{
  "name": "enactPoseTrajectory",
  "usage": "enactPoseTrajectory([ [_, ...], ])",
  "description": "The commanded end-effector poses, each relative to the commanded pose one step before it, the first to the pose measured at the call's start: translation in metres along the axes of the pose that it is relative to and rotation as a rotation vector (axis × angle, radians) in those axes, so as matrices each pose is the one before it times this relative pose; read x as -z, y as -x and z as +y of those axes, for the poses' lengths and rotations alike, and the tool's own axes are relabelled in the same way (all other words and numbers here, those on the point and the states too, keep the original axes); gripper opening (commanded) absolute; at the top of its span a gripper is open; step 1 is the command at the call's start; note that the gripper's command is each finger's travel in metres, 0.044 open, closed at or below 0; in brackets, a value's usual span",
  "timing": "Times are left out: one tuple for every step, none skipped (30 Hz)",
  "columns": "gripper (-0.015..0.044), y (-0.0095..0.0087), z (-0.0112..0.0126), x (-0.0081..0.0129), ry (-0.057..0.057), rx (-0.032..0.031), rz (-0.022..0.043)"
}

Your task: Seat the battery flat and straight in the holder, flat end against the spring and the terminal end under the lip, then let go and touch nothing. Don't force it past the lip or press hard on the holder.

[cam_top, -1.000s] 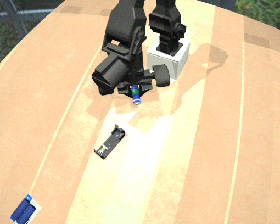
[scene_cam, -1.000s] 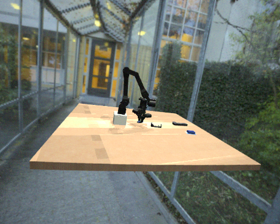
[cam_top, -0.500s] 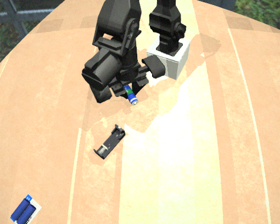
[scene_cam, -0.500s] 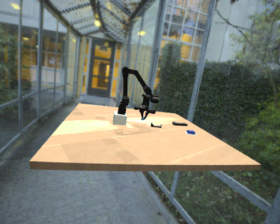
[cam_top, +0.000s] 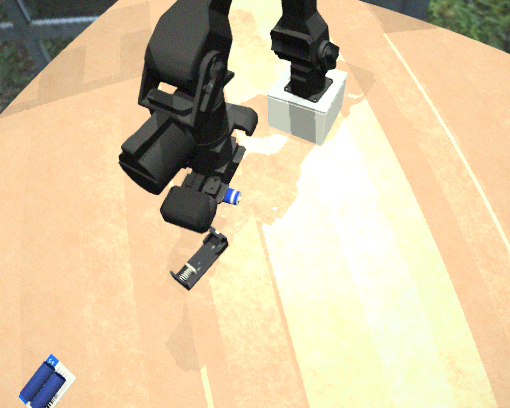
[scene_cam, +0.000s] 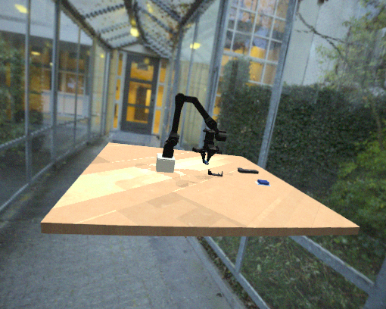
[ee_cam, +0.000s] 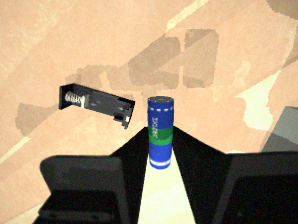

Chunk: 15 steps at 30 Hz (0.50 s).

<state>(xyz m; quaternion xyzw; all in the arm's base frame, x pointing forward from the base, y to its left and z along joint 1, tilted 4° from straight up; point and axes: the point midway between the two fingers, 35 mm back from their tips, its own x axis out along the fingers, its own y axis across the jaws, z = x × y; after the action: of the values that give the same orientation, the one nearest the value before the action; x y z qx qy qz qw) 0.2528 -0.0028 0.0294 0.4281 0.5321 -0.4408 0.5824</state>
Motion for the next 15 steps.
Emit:
enactPoseTrajectory([
  [0.0068,0.00062,0.01141,-0.00052,0.1916,0.00726,0.00374],
  [0.0068,0.00054,0.00310,-0.00098,0.0501,-0.00023,0.00009],
  [0.0068,0.00052,0.00305,-0.00112,0.0501,-0.00024,0.00008],
  [0.0068,0.00049,0.00299,-0.00126,0.0501,-0.00024,0.00007],
  [0.0068,0.00038,0.00307,-0.00144,0.0502,-0.00062,-0.00027],
  [0.0068,0.00038,0.00293,-0.00157,0.0501,-0.00045,-0.00013],
  [0.0068,0.00037,0.00283,-0.00169,0.0501,-0.00040,-0.00010],
  [0.0068,0.00034,0.00275,-0.00182,0.0501,-0.00040,-0.00012],
  [0.0068,0.00031,0.00265,-0.00194,0.0501,-0.00039,-0.00014],
  [0.0068,0.00033,0.00248,-0.00203,0.0499,-0.00024,0.00011],
  [0.0068,0.00030,0.00237,-0.00214,0.0500,-0.00024,0.00010],
  [0.0068,0.00027,0.00227,-0.00225,0.0500,-0.00025,0.00009],
  [0.0068,0.00025,0.00215,-0.00234,0.0500,-0.00025,0.00008],
  [0.0068,0.00022,0.00203,-0.00244,0.0500,-0.00025,0.00007],
  [0.0068,0.00019,0.00190,-0.00254,0.0499,-0.00017,0.00001],
])
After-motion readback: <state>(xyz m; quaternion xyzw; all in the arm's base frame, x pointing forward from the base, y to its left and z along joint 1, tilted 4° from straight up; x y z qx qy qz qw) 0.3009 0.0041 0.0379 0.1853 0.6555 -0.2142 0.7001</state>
